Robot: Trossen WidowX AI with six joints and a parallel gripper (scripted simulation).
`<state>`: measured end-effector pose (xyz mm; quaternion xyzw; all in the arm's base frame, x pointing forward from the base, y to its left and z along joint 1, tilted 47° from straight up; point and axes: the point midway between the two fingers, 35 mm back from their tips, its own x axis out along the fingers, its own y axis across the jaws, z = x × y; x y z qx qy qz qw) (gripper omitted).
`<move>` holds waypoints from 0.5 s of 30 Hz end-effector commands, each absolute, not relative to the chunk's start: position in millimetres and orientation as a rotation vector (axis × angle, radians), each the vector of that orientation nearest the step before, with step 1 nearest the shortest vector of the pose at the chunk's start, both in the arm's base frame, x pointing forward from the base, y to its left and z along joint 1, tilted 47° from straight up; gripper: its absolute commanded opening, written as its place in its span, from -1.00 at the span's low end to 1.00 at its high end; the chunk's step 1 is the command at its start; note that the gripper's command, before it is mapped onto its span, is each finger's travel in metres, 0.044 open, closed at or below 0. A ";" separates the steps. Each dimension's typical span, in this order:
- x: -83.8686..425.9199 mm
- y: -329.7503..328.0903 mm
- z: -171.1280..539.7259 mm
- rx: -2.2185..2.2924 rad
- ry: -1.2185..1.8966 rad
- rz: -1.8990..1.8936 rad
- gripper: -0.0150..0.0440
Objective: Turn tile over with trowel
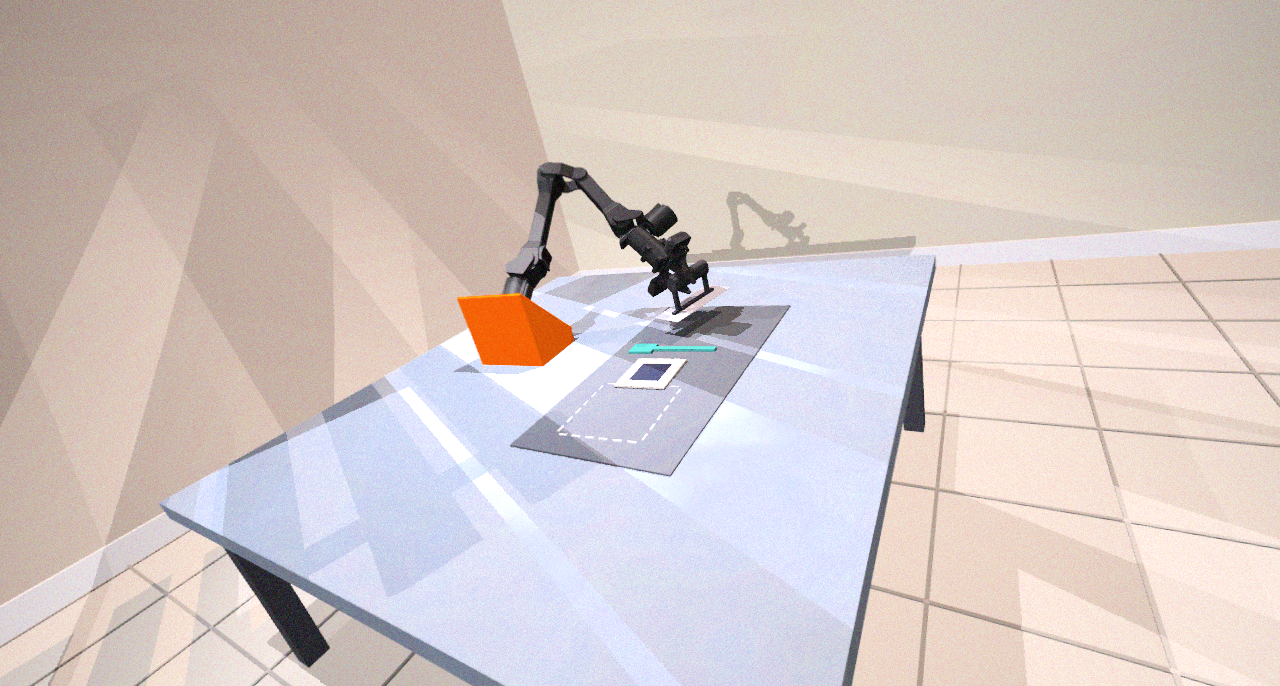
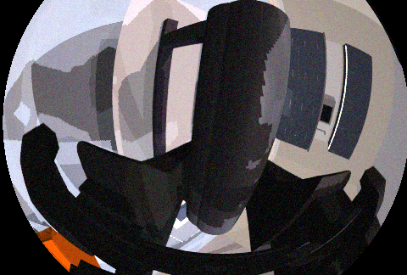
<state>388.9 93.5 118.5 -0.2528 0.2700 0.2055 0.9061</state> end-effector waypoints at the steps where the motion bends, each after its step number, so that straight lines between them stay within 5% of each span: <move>1: 396.2 80.1 98.7 -0.524 0.521 0.444 -0.49; 15: 393.5 39.2 51.1 -0.586 0.273 0.535 -0.49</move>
